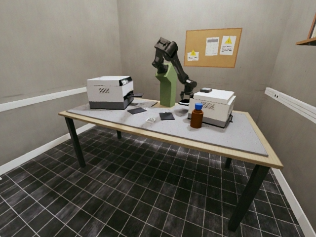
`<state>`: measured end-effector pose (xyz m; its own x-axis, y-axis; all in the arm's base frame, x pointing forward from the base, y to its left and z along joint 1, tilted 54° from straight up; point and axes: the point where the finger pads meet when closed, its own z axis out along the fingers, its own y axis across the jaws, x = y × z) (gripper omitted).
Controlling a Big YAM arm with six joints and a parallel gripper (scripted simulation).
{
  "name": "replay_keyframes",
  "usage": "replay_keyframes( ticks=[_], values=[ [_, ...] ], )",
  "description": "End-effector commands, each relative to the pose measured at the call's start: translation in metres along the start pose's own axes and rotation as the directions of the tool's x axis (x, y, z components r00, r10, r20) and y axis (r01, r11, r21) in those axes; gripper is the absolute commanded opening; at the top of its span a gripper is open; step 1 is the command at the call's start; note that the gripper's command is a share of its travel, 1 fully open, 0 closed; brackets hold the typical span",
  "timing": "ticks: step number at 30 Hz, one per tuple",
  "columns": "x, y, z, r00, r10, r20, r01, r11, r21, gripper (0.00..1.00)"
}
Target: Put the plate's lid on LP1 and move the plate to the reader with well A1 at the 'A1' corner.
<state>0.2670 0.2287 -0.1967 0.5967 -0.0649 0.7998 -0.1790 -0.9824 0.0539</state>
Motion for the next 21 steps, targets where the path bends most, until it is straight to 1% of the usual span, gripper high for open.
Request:
replay_keyframes(
  ticks=[1, 6, 11, 21],
  values=[
    [-0.004, -0.003, -0.008, 1.000, -0.022, 0.000, 0.022, 1.000, 0.013, 0.85],
    [0.001, -0.008, -0.014, 1.000, -0.009, -0.004, 0.010, 1.000, 0.024, 0.85],
    [-0.001, 0.001, -0.015, 1.000, -0.014, 0.000, 0.014, 1.000, 0.010, 0.85],
    [-0.002, 0.004, -0.019, 1.000, -0.026, 0.002, 0.026, 1.000, 0.011, 0.85]
  ],
)
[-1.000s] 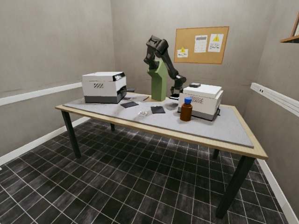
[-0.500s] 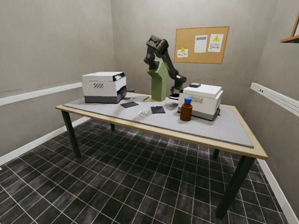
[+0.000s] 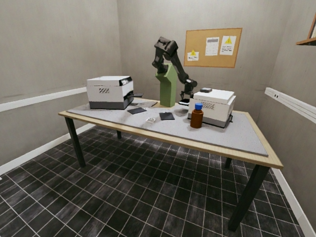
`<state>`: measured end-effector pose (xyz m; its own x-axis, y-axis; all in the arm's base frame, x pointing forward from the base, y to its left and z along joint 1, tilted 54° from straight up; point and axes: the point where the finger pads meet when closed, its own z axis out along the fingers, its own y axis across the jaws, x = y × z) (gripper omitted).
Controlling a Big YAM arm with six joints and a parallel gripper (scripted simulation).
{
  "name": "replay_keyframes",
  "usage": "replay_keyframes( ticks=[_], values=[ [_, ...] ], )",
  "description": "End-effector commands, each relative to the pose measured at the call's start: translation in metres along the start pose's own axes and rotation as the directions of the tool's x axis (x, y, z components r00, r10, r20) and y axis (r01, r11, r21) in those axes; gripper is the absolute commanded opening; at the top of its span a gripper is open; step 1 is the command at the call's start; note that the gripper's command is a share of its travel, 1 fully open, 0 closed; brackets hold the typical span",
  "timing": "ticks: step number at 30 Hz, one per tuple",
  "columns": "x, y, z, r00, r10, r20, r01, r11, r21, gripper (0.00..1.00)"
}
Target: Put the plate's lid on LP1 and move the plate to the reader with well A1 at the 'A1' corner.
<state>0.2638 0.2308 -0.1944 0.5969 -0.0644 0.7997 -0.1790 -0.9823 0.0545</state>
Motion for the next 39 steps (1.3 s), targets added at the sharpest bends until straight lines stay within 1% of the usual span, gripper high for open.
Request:
replay_keyframes(
  ticks=[1, 5, 9, 13, 18, 26, 27, 35, 39],
  values=[
    [-0.002, 0.006, -0.015, 1.000, -0.026, 0.002, 0.026, 1.000, 0.010, 0.85],
    [0.001, 0.010, -0.013, 1.000, -0.017, 0.003, 0.017, 1.000, -0.004, 0.85],
    [0.001, 0.010, -0.015, 1.000, -0.017, 0.003, 0.017, 1.000, -0.002, 0.85],
    [-0.003, 0.003, -0.014, 1.000, -0.023, 0.002, 0.023, 1.000, 0.005, 0.85],
    [0.000, -0.010, -0.015, 1.000, -0.008, -0.006, 0.009, 1.000, 0.024, 0.85],
    [0.002, -0.012, -0.018, 1.000, 0.002, -0.007, -0.002, 1.000, 0.027, 0.85],
    [0.002, -0.009, -0.017, 1.000, 0.003, -0.006, -0.003, 1.000, 0.023, 0.85],
    [0.000, 0.003, -0.028, 1.000, -0.017, -0.001, 0.017, 1.000, 0.014, 0.85],
    [-0.001, 0.009, -0.025, 1.000, -0.018, 0.001, 0.018, 1.000, 0.000, 0.85]
  ],
)
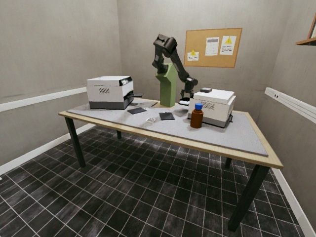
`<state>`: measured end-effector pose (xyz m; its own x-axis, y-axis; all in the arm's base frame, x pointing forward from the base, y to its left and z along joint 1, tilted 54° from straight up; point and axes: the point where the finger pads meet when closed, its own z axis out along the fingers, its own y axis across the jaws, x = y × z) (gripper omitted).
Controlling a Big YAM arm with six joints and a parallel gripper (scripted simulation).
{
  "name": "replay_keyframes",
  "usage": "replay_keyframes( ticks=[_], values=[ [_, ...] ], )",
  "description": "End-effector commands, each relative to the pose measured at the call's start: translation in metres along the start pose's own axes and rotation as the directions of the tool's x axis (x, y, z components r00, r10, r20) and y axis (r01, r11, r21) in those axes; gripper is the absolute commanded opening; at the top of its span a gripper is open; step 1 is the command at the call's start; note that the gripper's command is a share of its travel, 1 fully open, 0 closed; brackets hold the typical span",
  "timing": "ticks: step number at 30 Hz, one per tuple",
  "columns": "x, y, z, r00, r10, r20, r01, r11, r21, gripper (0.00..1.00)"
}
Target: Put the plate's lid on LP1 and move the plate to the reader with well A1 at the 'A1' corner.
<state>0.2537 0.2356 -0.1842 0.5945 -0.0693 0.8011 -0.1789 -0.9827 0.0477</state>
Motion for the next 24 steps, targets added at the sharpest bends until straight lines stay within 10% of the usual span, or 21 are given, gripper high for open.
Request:
replay_keyframes(
  ticks=[1, 24],
  values=[
    [-0.003, 0.014, -0.009, 1.000, -0.029, 0.005, 0.029, 1.000, -0.011, 0.85],
    [-0.001, -0.002, -0.018, 1.000, -0.011, -0.001, 0.011, 1.000, 0.013, 0.85]
  ],
)
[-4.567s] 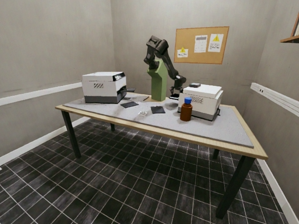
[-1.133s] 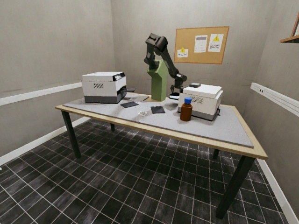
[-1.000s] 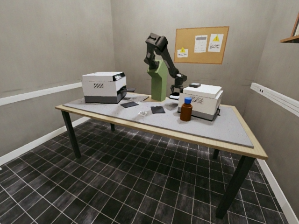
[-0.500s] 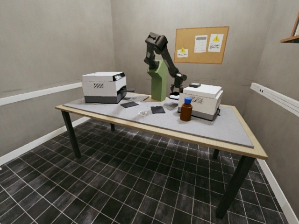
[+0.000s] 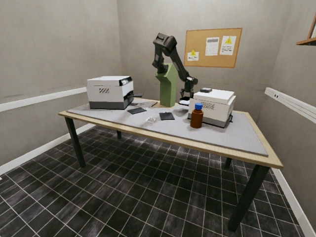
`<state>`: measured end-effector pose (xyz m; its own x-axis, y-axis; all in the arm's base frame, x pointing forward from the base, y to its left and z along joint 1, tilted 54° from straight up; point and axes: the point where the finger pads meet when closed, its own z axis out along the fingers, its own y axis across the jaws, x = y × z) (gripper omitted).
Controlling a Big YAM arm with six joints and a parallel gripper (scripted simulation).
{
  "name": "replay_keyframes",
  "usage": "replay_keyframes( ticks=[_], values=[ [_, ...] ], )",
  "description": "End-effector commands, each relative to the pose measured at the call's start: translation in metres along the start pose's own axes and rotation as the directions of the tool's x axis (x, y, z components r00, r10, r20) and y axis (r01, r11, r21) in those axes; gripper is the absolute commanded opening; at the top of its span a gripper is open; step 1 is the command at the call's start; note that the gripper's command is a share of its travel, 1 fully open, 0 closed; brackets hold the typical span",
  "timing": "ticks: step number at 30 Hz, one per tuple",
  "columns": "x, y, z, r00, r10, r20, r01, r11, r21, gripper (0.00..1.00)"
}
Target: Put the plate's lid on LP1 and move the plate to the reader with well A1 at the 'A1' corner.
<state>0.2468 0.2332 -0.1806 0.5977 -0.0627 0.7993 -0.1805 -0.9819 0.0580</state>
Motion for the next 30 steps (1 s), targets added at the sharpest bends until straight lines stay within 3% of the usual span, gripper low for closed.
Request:
replay_keyframes(
  ticks=[1, 6, 12, 15, 22, 26, 30],
  values=[
    [-0.001, -0.004, -0.013, 1.000, -0.007, -0.004, 0.007, 1.000, 0.020, 0.85],
    [0.001, -0.001, -0.014, 1.000, -0.007, -0.005, 0.007, 1.000, 0.021, 0.85],
    [0.022, 0.000, -0.005, 0.993, 0.122, 0.007, -0.122, 0.993, 0.012, 0.85],
    [0.021, -0.001, -0.003, 0.992, 0.123, 0.010, -0.123, 0.992, 0.009, 0.85],
    [0.046, 0.001, 0.001, 0.975, 0.222, 0.013, -0.221, 0.975, -0.007, 0.85],
    [0.038, 0.006, -0.001, 0.970, 0.244, 0.020, -0.244, 0.970, -0.021, 0.85],
    [0.045, 0.012, 0.003, 0.962, 0.273, 0.024, -0.272, 0.961, -0.038, 0.85]
  ],
)
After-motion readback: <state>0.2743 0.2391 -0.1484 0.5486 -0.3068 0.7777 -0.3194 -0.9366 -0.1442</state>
